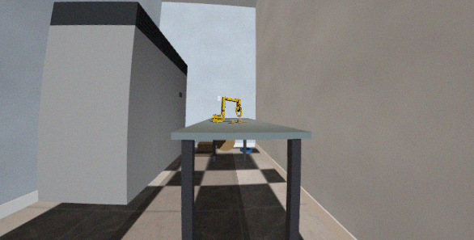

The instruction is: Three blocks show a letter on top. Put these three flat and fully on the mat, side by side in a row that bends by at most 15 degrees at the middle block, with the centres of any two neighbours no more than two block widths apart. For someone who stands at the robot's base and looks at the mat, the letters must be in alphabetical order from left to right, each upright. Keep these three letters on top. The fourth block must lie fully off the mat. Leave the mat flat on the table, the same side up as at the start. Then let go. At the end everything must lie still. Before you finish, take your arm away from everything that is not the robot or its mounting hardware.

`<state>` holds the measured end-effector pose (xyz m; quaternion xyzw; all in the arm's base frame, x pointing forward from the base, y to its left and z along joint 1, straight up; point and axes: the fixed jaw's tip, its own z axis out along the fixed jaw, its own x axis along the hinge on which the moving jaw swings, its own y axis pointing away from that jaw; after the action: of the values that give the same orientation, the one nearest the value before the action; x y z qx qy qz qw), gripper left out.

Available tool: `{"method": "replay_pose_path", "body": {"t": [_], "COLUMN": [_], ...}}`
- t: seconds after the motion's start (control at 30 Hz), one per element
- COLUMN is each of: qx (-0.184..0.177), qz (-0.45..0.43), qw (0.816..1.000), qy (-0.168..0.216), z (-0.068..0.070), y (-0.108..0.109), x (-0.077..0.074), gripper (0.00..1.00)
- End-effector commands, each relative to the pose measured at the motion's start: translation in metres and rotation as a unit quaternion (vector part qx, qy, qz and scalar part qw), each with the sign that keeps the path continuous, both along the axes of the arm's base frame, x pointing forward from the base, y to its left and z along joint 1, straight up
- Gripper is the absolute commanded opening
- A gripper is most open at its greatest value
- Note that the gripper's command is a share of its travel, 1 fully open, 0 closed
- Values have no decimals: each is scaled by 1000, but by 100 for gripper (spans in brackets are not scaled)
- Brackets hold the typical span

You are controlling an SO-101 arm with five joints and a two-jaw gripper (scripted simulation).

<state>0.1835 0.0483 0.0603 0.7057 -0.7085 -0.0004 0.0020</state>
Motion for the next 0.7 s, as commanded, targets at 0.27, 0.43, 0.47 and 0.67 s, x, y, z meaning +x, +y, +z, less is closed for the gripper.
{"method": "replay_pose_path", "body": {"t": [0.27,0.43,0.47,0.67], "qx": [17,18,18,18], "qz": [0,0,0,0], "qw": [998,998,998,998], "qy": [-63,-63,-63,-63], "z": [19,19,19,19], "y": [5,6,6,6], "x": [13,13,13,13], "gripper": [0,0,0,0]}}
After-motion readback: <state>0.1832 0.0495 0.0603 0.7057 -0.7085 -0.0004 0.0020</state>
